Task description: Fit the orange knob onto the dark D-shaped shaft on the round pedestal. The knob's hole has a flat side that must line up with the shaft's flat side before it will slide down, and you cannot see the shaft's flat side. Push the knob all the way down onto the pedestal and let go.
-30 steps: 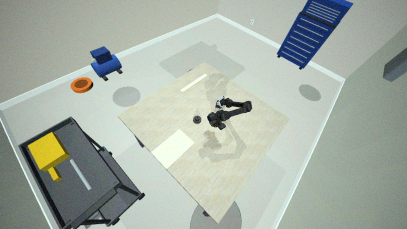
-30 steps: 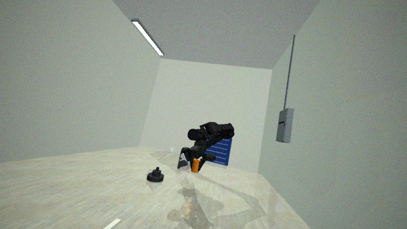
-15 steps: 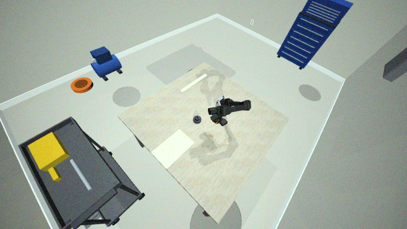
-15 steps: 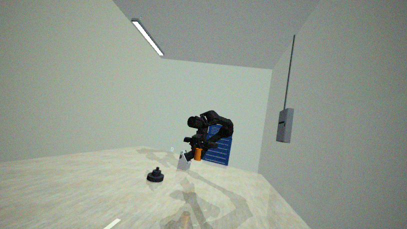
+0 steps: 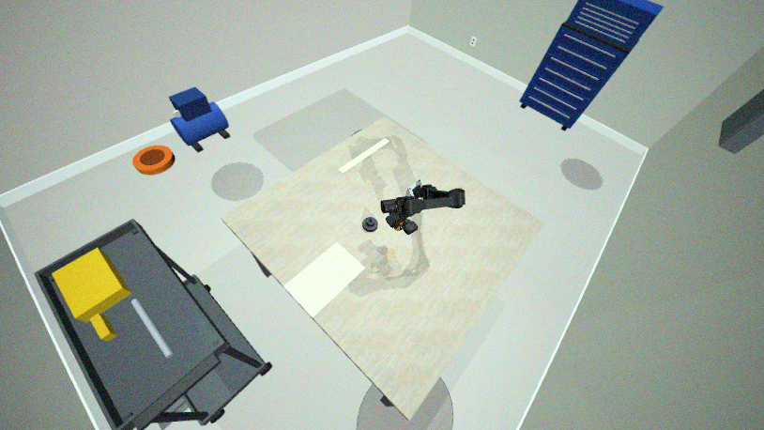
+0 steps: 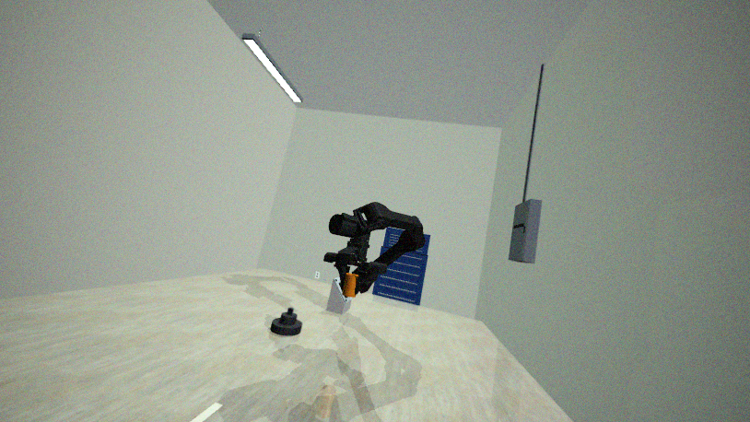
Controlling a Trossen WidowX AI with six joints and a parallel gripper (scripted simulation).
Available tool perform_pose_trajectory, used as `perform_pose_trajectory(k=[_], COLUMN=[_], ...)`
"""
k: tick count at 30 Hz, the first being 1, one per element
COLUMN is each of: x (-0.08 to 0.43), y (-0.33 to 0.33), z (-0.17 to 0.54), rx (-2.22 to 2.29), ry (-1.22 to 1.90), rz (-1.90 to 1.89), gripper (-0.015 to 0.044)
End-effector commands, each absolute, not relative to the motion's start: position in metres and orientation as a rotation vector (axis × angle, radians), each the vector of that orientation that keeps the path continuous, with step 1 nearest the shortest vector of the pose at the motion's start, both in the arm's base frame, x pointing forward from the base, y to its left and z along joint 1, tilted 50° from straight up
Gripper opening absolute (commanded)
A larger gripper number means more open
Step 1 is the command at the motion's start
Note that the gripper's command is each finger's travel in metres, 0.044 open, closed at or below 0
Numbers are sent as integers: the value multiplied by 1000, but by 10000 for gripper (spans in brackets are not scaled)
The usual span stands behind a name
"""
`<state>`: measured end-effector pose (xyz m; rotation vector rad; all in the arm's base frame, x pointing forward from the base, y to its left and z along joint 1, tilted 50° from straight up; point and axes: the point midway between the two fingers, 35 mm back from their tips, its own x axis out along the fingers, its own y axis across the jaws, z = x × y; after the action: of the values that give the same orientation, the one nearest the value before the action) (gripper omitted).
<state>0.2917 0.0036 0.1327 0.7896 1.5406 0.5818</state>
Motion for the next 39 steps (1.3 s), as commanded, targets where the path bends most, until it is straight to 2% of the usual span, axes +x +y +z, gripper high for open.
perform_pose_trajectory(k=[1, 39], x=[298, 324], y=[-6, -55], z=[125, 16], rx=[776, 717], ry=[1526, 1513], rz=[577, 623], gripper=[0, 0])
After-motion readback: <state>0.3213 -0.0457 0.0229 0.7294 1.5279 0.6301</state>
